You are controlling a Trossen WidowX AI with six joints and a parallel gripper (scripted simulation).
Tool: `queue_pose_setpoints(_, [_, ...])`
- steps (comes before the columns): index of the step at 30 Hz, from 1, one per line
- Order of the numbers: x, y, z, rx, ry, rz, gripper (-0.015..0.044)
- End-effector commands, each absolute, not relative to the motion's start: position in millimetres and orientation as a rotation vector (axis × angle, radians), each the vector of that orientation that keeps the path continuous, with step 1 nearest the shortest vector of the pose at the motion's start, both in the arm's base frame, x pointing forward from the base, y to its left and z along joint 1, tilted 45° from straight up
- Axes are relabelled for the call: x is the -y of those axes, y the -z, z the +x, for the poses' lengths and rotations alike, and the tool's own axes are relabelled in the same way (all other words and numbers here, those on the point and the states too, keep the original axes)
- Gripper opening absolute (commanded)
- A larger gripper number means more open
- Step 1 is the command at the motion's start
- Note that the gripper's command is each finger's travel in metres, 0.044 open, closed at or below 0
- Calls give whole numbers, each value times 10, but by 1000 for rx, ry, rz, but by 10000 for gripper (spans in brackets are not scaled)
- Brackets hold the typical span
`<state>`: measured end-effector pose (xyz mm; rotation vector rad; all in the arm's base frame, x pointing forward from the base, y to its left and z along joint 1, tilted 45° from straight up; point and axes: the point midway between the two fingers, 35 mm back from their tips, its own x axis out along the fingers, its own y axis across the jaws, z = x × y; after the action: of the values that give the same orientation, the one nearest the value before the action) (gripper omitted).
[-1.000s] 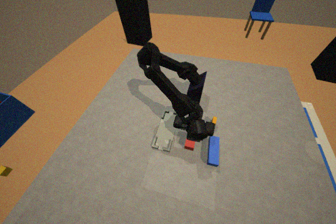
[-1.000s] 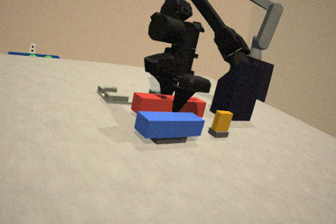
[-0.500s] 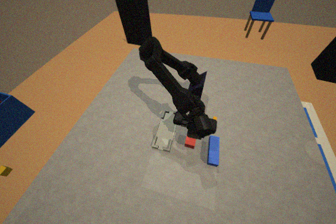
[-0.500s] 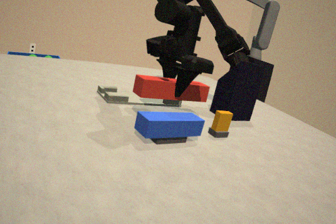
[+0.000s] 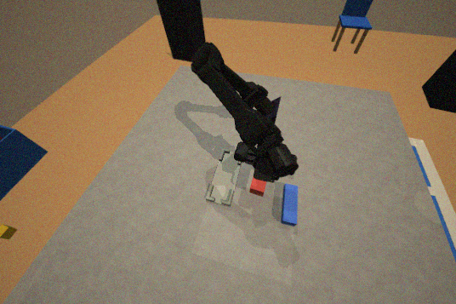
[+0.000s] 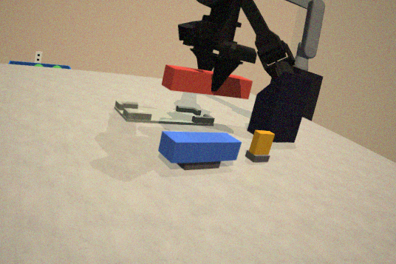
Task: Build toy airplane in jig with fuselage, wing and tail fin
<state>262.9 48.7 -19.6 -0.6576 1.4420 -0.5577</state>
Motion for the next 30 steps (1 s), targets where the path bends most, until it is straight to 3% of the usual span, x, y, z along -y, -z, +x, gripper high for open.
queue_pose_setpoints(1, [-611,58,2638,-1425,559,-643,0])
queue_pose_setpoints(11, [-654,-39,2617,-1424,565,-643,0])
queue_pose_setpoints(30, [-124,-204,2776,-1448,506,-672,0])
